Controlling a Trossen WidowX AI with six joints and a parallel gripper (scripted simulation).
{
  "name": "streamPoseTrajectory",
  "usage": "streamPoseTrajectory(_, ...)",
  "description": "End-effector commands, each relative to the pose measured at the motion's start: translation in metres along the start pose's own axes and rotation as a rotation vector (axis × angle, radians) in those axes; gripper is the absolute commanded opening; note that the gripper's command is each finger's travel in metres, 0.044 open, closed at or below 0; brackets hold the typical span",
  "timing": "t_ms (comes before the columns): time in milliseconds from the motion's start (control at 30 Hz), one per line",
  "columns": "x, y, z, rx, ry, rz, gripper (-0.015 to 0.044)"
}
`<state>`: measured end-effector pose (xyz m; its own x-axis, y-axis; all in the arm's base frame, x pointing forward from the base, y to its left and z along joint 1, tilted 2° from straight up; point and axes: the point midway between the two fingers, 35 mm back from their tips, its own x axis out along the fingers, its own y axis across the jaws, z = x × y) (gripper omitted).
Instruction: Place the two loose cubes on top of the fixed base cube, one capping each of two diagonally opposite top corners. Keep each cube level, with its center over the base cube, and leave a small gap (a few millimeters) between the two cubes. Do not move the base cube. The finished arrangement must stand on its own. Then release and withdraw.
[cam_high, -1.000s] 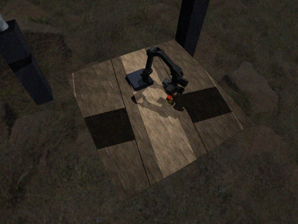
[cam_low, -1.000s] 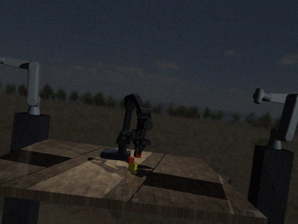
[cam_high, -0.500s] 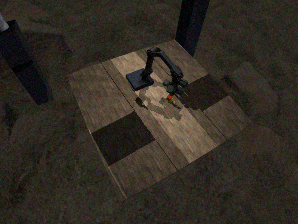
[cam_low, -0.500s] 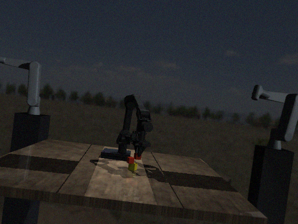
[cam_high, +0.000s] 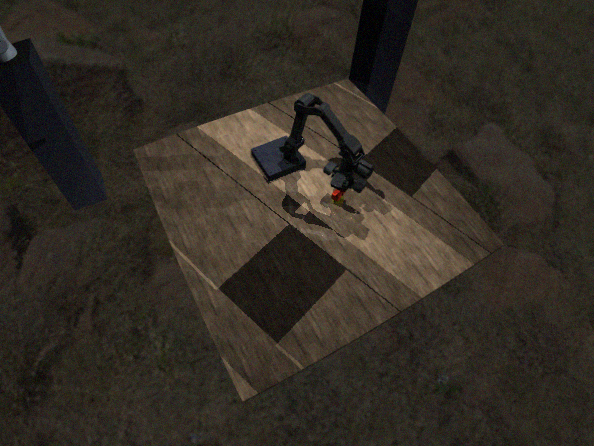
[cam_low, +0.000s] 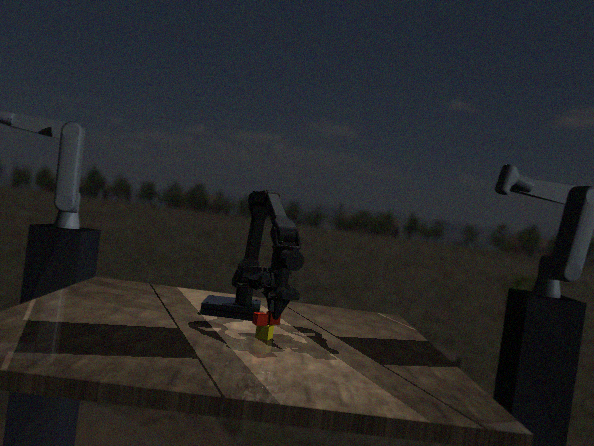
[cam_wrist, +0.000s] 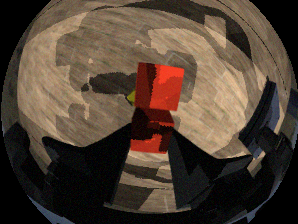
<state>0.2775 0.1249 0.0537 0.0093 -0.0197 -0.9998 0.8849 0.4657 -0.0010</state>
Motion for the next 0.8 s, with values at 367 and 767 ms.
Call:
streamPoseTrajectory(367, 0.002, 0.0004, -0.0006, 0.001, 0.005, 0.001, 0.0105)
streamPoseTrajectory(767, 0.002, 0.0004, -0.0006, 0.001, 0.005, 0.001, 0.0205)
